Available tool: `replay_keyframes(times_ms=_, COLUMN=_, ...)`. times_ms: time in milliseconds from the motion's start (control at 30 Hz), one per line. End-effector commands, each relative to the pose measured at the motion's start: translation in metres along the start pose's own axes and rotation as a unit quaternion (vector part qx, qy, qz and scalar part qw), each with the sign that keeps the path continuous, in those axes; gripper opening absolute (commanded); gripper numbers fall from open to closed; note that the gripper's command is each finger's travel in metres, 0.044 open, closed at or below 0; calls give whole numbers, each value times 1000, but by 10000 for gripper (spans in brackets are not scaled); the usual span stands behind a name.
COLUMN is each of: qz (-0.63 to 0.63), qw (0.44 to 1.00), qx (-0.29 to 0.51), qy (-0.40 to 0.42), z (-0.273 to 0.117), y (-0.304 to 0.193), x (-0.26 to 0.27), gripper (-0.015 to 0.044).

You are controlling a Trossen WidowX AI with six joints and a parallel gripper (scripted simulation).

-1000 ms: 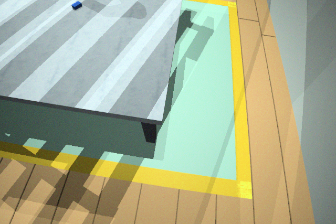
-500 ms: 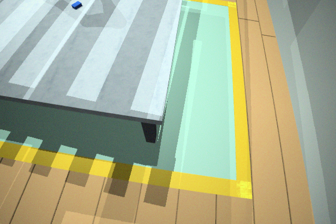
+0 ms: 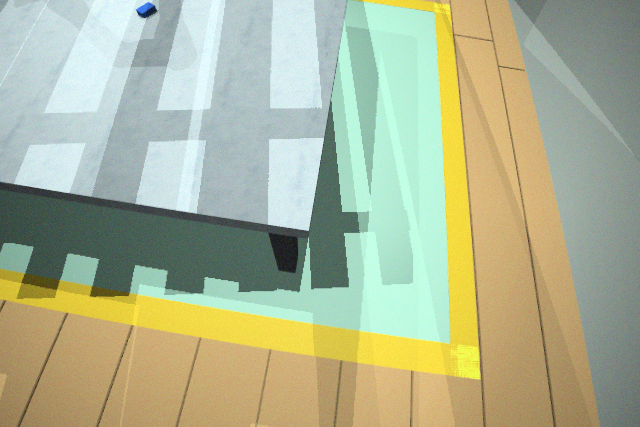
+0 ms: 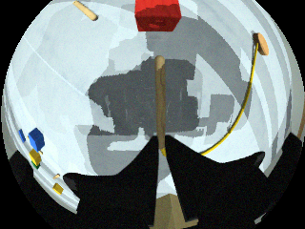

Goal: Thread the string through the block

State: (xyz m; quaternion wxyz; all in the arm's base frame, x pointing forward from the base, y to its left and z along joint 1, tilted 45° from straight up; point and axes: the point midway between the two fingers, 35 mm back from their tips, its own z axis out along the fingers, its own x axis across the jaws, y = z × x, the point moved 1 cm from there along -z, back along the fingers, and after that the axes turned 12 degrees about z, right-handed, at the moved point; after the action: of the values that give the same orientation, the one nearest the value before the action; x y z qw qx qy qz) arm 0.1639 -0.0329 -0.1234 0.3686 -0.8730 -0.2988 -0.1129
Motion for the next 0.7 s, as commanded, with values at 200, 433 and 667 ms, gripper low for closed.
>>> replay_keyframes(times_ms=200, qz=1, qw=1000, qx=-1, qy=2, z=-1, y=14, x=4, gripper=0)
replay_keyframes(times_ms=433, qz=0, qw=1000, qx=-1, qy=2, z=0, y=23, x=6, gripper=0)
replay_keyframes(times_ms=667, qz=0, qw=1000, qx=0, qy=2, z=-1, y=29, x=8, gripper=0)
